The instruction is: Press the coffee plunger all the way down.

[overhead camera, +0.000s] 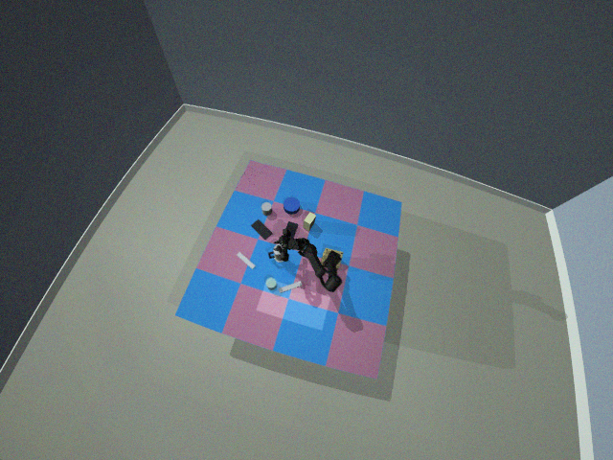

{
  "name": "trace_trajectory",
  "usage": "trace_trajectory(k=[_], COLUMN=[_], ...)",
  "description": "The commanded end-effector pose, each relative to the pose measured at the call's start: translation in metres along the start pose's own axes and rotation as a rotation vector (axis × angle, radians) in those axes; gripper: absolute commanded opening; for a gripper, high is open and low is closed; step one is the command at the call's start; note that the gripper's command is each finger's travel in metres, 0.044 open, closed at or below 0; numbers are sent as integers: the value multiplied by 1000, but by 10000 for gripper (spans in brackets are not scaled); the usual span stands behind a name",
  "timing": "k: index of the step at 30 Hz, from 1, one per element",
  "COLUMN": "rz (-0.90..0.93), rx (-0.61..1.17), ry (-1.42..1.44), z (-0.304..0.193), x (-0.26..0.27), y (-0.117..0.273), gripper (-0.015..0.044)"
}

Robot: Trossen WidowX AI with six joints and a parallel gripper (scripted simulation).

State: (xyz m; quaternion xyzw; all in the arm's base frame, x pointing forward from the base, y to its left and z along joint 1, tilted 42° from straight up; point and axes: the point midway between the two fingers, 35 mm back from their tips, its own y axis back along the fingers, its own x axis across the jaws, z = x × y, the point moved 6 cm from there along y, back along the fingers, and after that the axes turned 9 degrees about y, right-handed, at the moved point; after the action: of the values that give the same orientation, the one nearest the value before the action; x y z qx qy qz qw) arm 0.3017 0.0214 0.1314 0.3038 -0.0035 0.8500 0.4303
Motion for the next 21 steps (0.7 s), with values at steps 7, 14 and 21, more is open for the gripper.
trace_trajectory(k=[7,14,21], rz=[-2,-3,8], rx=[1,13,22], ry=[-1,-1,-16], z=[0,14,54], x=[0,-5,-5], y=[0,12,61], gripper=[432,440,440])
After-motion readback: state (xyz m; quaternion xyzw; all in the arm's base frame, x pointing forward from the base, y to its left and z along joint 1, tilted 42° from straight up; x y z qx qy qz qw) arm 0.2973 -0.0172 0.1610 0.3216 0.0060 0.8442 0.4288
